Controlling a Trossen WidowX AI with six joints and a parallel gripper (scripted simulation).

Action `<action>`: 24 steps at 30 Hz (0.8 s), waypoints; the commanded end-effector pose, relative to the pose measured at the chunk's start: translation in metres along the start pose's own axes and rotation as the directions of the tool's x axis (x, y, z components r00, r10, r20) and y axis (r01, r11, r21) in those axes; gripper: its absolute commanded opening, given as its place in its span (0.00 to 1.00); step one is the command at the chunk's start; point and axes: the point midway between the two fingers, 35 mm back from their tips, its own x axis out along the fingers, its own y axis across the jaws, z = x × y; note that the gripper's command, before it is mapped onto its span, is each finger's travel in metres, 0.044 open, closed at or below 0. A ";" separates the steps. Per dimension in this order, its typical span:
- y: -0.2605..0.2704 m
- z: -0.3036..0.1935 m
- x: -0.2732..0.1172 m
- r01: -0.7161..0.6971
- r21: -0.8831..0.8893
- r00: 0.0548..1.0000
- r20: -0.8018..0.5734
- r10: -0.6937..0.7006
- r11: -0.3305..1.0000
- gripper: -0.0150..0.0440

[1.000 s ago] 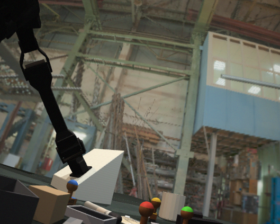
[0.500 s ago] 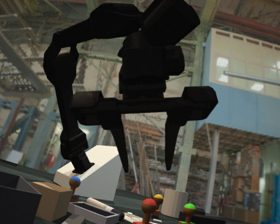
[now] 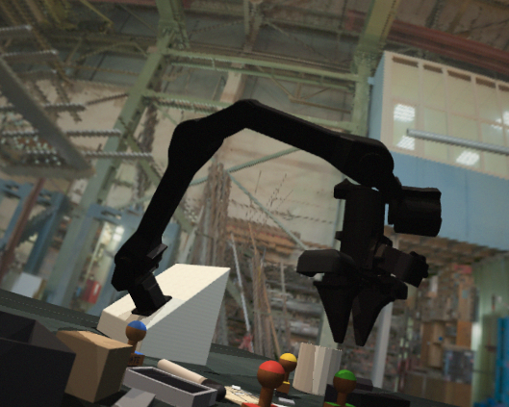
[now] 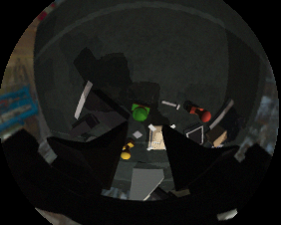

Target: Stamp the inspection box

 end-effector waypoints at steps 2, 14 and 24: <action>0.010 -0.009 0.004 0.037 -0.050 0.999 -0.011 -0.037 0.998 0.64; 0.011 -0.005 0.013 0.036 -0.050 0.999 -0.011 -0.037 0.998 0.64; 0.011 -0.004 0.029 0.036 -0.050 0.999 -0.011 -0.037 0.998 0.64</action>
